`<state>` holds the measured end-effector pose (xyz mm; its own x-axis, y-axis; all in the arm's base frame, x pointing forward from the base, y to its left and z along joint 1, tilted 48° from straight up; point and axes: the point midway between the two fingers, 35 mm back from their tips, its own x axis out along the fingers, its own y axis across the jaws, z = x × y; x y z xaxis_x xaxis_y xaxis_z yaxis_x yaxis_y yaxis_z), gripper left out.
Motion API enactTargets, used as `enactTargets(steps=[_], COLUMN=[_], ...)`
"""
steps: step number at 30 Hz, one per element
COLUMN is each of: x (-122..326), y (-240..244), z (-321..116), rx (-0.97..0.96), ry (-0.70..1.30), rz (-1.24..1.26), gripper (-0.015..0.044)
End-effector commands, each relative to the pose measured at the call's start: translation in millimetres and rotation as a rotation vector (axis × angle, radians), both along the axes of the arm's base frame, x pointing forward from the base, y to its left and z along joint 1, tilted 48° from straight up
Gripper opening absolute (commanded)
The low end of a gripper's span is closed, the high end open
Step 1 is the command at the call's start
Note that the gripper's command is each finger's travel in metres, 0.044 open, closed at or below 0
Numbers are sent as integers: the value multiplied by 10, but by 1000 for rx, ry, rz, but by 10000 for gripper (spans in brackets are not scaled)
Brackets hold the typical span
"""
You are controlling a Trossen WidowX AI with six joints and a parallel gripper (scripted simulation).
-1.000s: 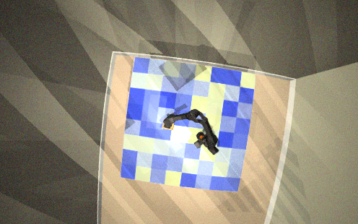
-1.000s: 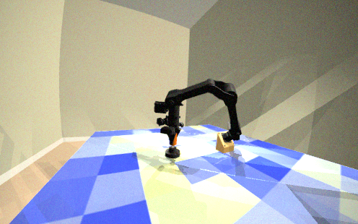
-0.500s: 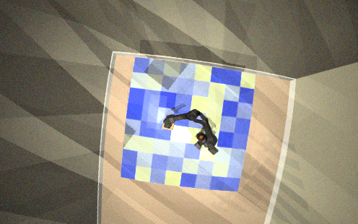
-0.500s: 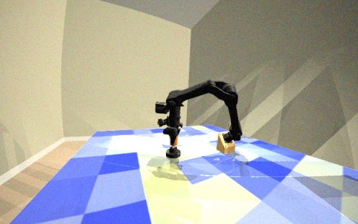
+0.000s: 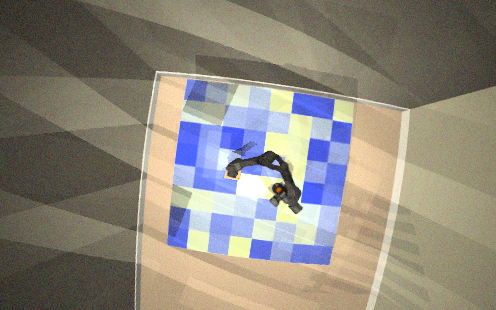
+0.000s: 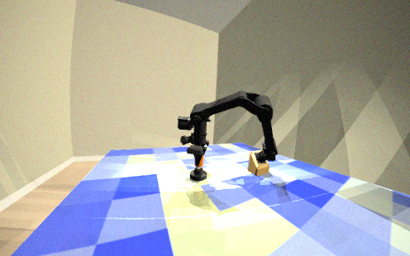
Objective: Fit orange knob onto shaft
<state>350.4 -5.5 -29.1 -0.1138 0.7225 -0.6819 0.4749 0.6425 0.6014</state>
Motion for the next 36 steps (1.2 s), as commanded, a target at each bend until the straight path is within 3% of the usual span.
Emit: enactTargets(steps=[1,8,15,36], x=[10,16,16,9], y=[23,-17,-21,18], z=[10,37,18,9], rx=[5,5,28,28], ry=[-2,-8,-153,-153], rz=[-1,5,141,141], gripper=[0,0,0,0])
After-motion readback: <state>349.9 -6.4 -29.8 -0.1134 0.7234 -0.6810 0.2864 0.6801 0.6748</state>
